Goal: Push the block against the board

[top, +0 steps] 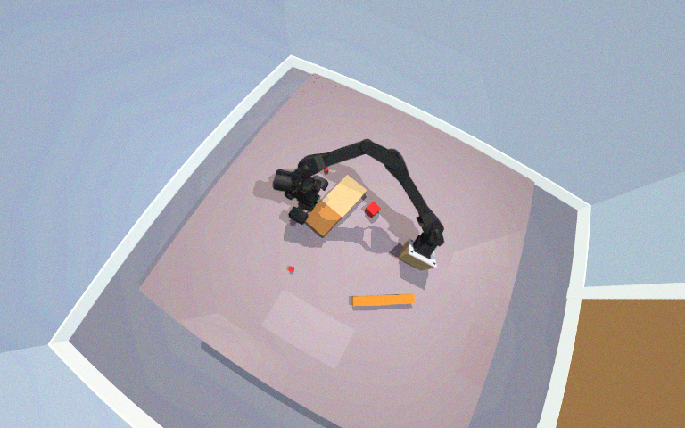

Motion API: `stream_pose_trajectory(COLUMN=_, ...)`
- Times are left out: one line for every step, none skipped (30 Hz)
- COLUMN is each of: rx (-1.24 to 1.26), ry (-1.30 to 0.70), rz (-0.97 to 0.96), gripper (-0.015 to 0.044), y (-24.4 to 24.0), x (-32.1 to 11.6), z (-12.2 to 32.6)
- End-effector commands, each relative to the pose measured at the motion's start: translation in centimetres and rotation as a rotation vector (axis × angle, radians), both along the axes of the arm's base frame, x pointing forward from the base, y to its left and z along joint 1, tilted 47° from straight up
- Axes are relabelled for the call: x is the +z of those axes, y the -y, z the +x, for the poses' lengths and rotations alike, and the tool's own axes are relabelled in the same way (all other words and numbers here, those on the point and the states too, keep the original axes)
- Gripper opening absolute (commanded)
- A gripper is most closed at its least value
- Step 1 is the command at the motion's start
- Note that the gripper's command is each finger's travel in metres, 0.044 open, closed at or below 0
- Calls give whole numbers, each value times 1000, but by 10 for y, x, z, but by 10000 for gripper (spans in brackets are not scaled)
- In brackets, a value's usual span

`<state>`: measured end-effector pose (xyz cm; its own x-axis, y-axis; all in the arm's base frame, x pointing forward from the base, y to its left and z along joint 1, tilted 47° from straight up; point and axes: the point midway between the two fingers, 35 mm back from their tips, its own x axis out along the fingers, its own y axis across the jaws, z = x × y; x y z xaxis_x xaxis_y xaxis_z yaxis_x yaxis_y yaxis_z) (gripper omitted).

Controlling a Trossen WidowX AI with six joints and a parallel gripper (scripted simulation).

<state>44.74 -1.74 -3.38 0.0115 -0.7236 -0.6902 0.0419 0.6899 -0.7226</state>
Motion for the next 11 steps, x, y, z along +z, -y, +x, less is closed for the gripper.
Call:
stream_pose_trajectory(rx=0, ry=1, rz=-1, gripper=0, y=-1, x=1, z=-6)
stream_pose_trajectory(rx=0, ry=1, rz=-1, gripper=0, y=-1, x=1, z=-8)
stream_pose_trajectory(rx=0, ry=1, rz=-1, gripper=0, y=-1, x=1, z=-9)
stream_pose_trajectory(rx=0, ry=1, rz=-1, gripper=0, y=-1, x=1, z=-11)
stream_pose_trajectory(rx=0, ry=1, rz=-1, gripper=0, y=-1, x=1, z=-11)
stream_pose_trajectory(rx=0, ry=1, rz=-1, gripper=0, y=-1, x=1, z=-10)
stream_pose_trajectory(rx=0, ry=1, rz=-1, gripper=0, y=-1, x=1, z=-9)
stream_pose_trajectory(rx=0, ry=1, rz=-1, gripper=0, y=-1, x=1, z=-8)
stream_pose_trajectory(rx=0, ry=1, rz=-1, gripper=0, y=-1, x=1, z=-7)
stream_pose_trajectory(rx=0, ry=1, rz=-1, gripper=0, y=-1, x=1, z=-5)
stream_pose_trajectory(rx=0, ry=1, rz=-1, gripper=0, y=-1, x=1, z=-3)
